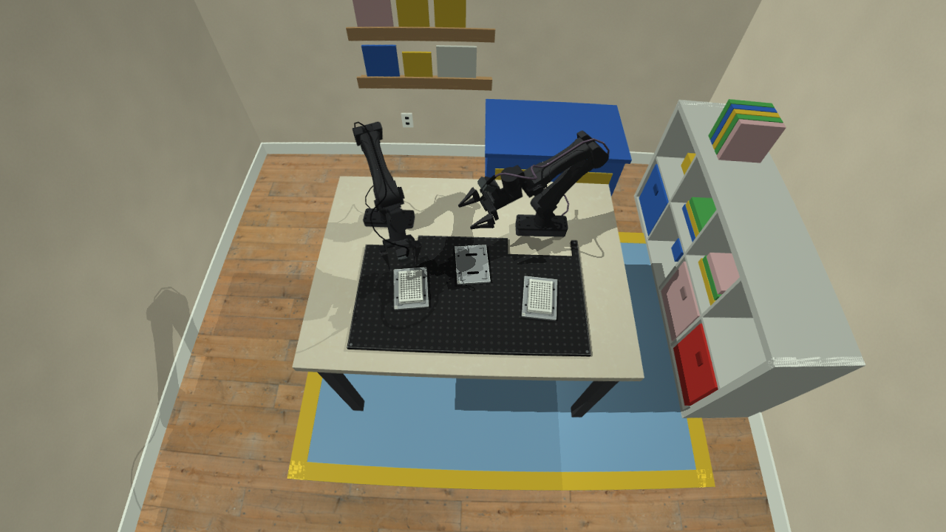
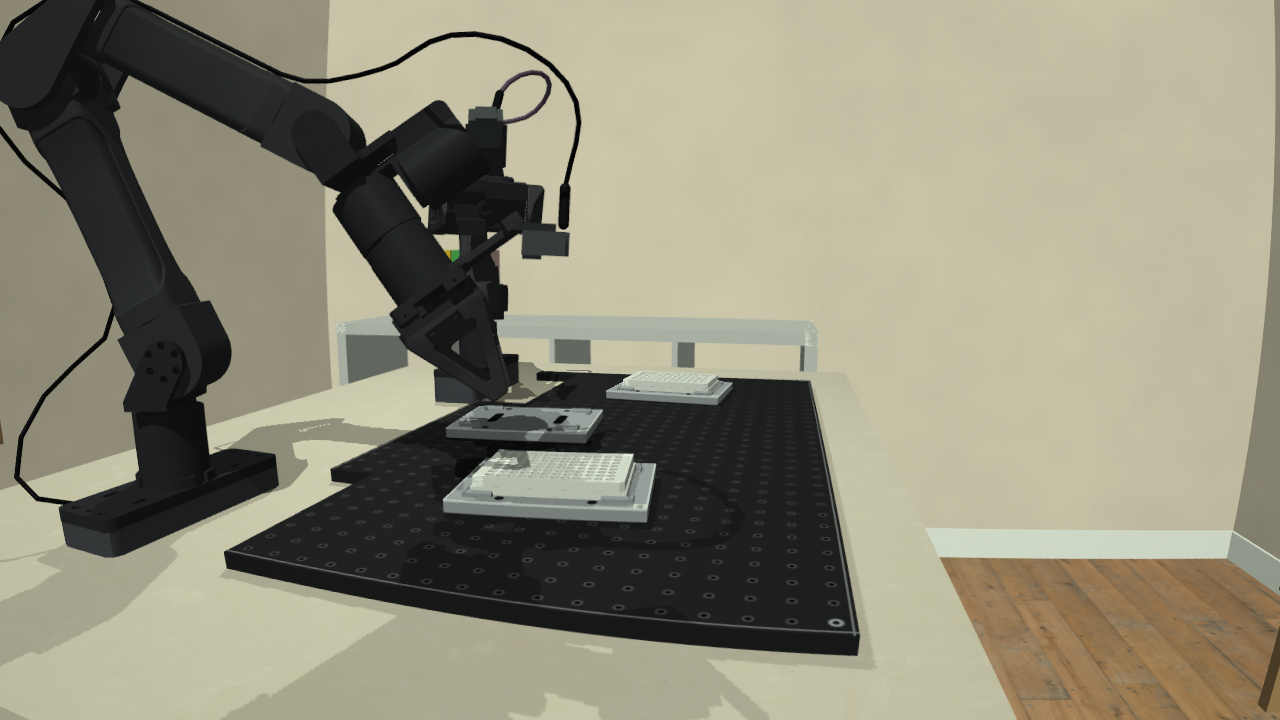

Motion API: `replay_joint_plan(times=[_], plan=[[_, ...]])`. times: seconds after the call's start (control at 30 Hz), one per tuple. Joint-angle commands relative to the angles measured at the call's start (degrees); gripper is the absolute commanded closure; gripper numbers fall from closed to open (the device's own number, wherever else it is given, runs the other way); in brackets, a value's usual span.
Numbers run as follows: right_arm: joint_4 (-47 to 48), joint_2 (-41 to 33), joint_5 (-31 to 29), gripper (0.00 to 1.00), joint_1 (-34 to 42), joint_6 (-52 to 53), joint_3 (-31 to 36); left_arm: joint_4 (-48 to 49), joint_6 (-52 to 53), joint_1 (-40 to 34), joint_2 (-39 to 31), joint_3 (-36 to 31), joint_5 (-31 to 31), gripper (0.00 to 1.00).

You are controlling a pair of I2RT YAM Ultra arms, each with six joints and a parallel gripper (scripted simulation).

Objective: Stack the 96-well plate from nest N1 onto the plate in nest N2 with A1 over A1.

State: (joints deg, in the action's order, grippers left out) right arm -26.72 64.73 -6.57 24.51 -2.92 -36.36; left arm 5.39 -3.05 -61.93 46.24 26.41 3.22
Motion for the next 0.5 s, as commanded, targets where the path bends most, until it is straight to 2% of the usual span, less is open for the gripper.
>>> replay_joint_plan(times=[0.0,0.2,0.27,0.47], plan=[[-5.94,2.89,0.03,0.0,0.62,3.89,-4.18,0.14,-0.39,-0.45,-1.49,-0.05,-0.5,0.0],[-18.33,15.43,2.21,0.0,-0.3,10.34,-16.66,0.14,-0.39,-0.45,-1.49,-0.05,-0.5,0.0],[-18.33,15.43,2.21,0.0,-0.3,10.34,-16.66,0.14,-0.39,-0.45,-1.49,-0.05,-0.5,0.0],[-28.75,27.9,4.67,0.0,-1.33,14.25,-29.83,0.14,-0.39,-0.45,-1.49,-0.05,-0.5,0.0]])
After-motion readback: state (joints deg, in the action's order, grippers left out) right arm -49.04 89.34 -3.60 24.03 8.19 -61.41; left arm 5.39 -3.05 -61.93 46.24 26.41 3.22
